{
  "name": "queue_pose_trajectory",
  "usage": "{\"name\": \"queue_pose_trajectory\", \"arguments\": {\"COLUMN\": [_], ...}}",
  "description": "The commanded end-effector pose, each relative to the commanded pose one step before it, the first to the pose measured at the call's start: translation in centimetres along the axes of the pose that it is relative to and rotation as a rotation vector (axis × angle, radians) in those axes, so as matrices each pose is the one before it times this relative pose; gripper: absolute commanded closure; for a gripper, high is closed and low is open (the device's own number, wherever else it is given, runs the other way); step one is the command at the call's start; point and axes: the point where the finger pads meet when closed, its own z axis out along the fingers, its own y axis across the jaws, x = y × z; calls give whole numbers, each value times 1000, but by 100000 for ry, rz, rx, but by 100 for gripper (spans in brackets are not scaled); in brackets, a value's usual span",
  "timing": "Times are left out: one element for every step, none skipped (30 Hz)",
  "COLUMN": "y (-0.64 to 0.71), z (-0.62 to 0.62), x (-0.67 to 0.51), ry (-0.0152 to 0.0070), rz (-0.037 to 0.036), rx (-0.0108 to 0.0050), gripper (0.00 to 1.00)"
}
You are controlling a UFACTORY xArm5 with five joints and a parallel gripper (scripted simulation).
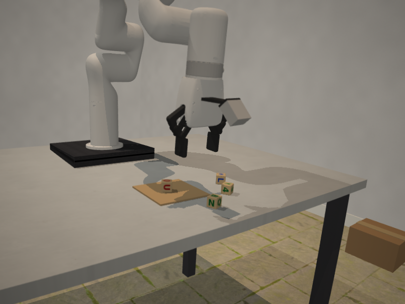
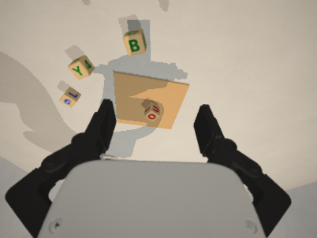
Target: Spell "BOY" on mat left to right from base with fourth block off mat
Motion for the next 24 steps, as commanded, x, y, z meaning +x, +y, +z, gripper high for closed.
{"name": "queue_pose_trajectory", "arguments": {"y": [15, 0, 0, 0, 0, 0, 0, 0, 0, 0, 0, 0, 0, 0, 0, 0, 1, 1, 1, 0, 0, 3, 1, 1], "z": [13, 29, 0, 0, 90, 24, 24, 26, 29, 29, 29, 28, 28, 28, 28, 27, 27, 26, 28, 0, 0, 77, 21, 20], "x": [156, 4, 0, 0, 9, 2, 2, 2, 2, 1, 1, 1, 0, 0, 0, -1, -1, -1, -2, 0, 0, -6, -2, -2], "ry": [2675, 274, 0, 0, 852, 232, 234, 251, 279, 282, 288, 275, 275, 272, 273, 270, 270, 260, 274, 0, 0, 767, 208, 203], "rz": [13747, 2013, 0, 0, 6266, 1713, 1729, 1864, 2076, 2107, 2161, 2079, 2089, 2079, 2093, 2091, 2105, 2043, 2168, 0, 0, 6184, 1709, 1683], "rx": [-98, 11, 0, 0, 71, 29, 33, 40, 50, 57, 64, 68, 74, 79, 85, 91, 97, 100, 112, 0, 0, 351, 105, 107], "gripper": [0, 0, 0, 0, 0, 0, 0, 0, 0, 0, 0, 0, 0, 0, 0, 0, 0, 0, 0, 0, 0, 0, 0, 0]}}
